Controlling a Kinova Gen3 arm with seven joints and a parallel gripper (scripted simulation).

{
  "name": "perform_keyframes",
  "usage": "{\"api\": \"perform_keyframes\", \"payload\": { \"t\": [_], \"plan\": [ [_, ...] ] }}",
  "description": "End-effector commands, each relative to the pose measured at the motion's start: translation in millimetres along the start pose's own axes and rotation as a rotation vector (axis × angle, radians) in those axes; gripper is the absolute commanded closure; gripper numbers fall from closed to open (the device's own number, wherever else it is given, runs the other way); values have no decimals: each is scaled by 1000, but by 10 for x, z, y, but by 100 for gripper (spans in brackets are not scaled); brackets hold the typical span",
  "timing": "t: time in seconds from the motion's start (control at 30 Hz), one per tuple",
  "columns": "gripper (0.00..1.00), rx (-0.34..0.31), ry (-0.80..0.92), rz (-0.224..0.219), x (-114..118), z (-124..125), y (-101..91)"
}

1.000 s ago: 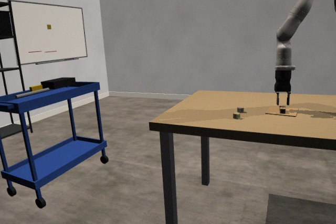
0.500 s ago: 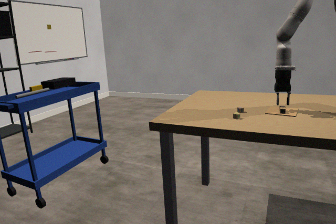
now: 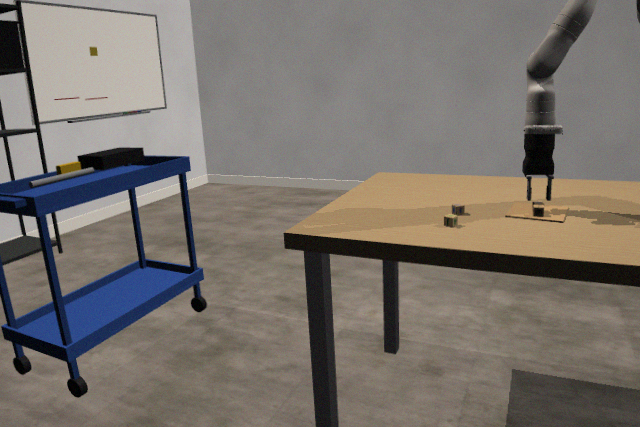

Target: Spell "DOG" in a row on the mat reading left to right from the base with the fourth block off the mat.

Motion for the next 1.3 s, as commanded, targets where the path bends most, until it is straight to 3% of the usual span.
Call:
{"api": "perform_keyframes", "payload": {
  "t": [0.0, 0.43, 1.27],
  "plan": [
    [14, 0, 0, -2, 6, 2, -7],
    [14, 0, 0, -2, 6, 2, 12],
    [14, 0, 0, -2, 6, 2, 314]
  ]
}}
Point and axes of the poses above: the point where the finger pads meet when closed, its own y axis out along the fingers, its own x axis across the jaws, z = x × y, the point moved 1 cm from there along -y, back along the fingers, and after that the axes turned 9 degrees about -y, right-handed, at the moved point
